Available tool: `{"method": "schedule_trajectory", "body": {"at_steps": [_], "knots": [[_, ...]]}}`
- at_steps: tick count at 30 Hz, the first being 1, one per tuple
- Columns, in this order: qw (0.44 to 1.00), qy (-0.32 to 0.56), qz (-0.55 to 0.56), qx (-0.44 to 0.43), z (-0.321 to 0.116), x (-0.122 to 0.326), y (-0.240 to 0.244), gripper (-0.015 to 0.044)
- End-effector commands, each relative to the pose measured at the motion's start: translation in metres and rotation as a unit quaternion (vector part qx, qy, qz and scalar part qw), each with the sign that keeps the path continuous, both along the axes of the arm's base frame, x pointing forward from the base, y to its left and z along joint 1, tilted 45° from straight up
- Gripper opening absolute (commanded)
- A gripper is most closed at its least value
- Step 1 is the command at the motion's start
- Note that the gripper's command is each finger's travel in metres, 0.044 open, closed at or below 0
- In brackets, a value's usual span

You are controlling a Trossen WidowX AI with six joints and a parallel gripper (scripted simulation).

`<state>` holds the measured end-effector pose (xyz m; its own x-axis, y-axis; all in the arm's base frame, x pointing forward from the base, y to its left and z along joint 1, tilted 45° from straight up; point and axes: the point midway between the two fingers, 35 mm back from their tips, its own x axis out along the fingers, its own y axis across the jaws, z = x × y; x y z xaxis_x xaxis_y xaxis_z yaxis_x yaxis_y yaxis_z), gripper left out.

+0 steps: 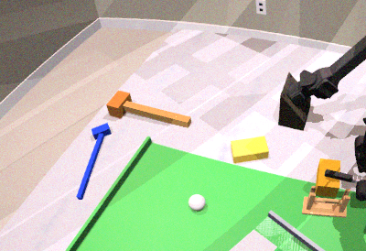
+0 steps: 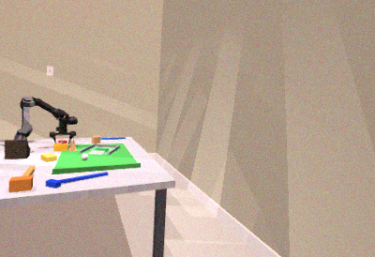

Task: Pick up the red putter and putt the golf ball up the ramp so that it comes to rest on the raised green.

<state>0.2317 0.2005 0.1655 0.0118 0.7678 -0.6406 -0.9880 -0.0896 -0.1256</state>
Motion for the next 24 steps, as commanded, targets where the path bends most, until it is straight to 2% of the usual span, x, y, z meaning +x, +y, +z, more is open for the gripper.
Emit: {"method": "schedule_trajectory", "body": {"at_steps": [1,9,23,24], "knots": [[1.000,0.005,-0.002,-0.004,-0.0076,-0.0011,0.0027,0.0440],[1.000,0.005,-0.003,-0.004,-0.0114,-0.0012,0.0067,0.0440],[1.000,0.001,0.000,0.000,-0.0077,-0.0004,0.0073,0.0072],[1.000,0.001,0.000,0.000,-0.0077,-0.0004,0.0073,0.0066]]}}
